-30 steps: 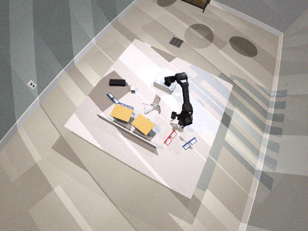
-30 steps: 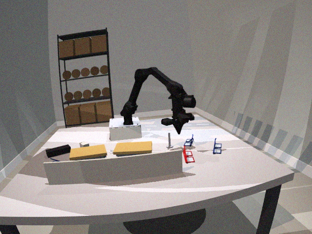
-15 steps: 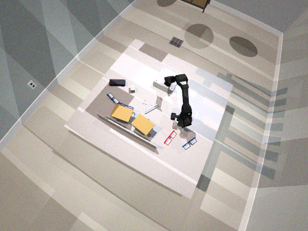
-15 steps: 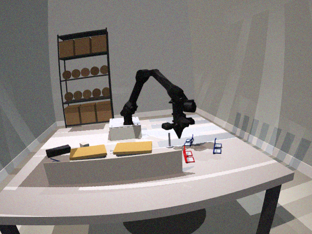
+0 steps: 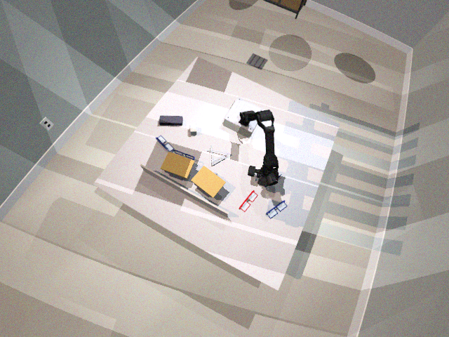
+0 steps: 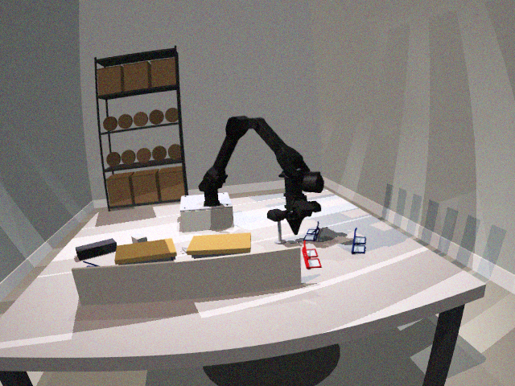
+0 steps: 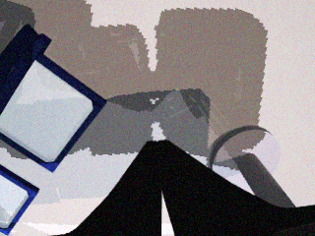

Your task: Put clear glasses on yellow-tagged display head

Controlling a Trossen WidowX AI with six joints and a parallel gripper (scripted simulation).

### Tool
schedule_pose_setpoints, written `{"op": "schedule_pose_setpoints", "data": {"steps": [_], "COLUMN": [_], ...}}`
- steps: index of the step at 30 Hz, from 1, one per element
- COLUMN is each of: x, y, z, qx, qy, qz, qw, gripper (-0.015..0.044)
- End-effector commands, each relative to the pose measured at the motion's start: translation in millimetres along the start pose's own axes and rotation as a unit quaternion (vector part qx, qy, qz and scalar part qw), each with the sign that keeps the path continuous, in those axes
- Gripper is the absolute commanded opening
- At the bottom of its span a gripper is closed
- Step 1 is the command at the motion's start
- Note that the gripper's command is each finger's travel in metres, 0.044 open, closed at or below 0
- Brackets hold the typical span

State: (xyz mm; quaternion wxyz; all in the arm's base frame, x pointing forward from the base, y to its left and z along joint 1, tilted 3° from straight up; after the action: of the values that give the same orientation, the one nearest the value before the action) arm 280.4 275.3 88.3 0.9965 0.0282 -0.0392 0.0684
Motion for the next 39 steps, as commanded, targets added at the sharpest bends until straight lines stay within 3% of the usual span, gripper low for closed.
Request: {"op": "schedule_pose_setpoints", "data": {"steps": [1,39], "x": [-1,-6], "y": [-2,29], "z": [-3,-3], "qx": [-0.004,-0.003], "qy": [0.001,0.001], "qz": [0.002,0.002], "qw": [1.000,1.000], "gripper": [0.0000,0.0000]}}
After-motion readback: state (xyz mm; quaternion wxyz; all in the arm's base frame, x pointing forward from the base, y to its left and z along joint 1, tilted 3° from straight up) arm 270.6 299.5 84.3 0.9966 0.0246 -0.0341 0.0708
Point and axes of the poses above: the point midway between the two fingers, 35 mm back from their tips, its own z axis back along the fingers, its own y axis across the jaws, x = y × z, the point moved 9 cm from there along z, back along the fingers, and after that the axes turned 10 degrees about -z, right-handed, at the moved point
